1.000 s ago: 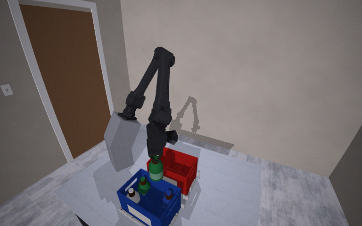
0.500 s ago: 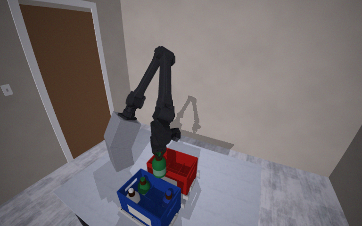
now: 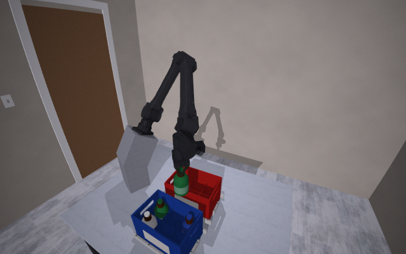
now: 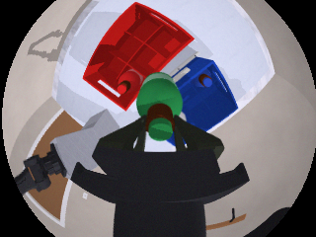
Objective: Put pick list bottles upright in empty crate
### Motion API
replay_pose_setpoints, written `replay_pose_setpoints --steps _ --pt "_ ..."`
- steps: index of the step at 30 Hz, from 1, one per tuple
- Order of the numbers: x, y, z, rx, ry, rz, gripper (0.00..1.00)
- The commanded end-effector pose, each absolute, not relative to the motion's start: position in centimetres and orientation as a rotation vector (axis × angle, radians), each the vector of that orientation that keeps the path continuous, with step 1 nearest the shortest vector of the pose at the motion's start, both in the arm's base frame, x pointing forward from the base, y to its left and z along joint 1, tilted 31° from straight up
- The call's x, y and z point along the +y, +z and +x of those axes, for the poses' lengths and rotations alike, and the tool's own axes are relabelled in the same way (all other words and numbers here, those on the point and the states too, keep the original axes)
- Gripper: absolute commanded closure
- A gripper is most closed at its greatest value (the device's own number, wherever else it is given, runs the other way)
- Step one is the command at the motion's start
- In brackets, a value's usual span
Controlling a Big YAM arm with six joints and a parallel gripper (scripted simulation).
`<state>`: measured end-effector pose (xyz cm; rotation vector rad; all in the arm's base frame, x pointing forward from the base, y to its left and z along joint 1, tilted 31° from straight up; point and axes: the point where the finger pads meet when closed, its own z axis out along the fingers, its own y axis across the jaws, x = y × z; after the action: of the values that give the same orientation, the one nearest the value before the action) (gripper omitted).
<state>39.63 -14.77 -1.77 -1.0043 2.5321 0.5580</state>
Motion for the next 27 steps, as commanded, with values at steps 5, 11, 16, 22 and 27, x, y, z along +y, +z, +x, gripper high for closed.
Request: replay_pose_setpoints --steps 5,11,16,22,27 --pt "-14.3 1.5 41.1 2.511 0.477 -0.998 1.0" --pt "-13.2 1.6 40.7 2.511 0.482 -0.998 1.0" --pt "-12.8 2.7 41.5 2.498 0.458 -1.001 1.0" --pt "-11.8 3.1 41.3 2.503 0.465 -1.0 1.0" --pt "-10.7 2.8 40.5 2.511 0.482 -0.998 1.0"
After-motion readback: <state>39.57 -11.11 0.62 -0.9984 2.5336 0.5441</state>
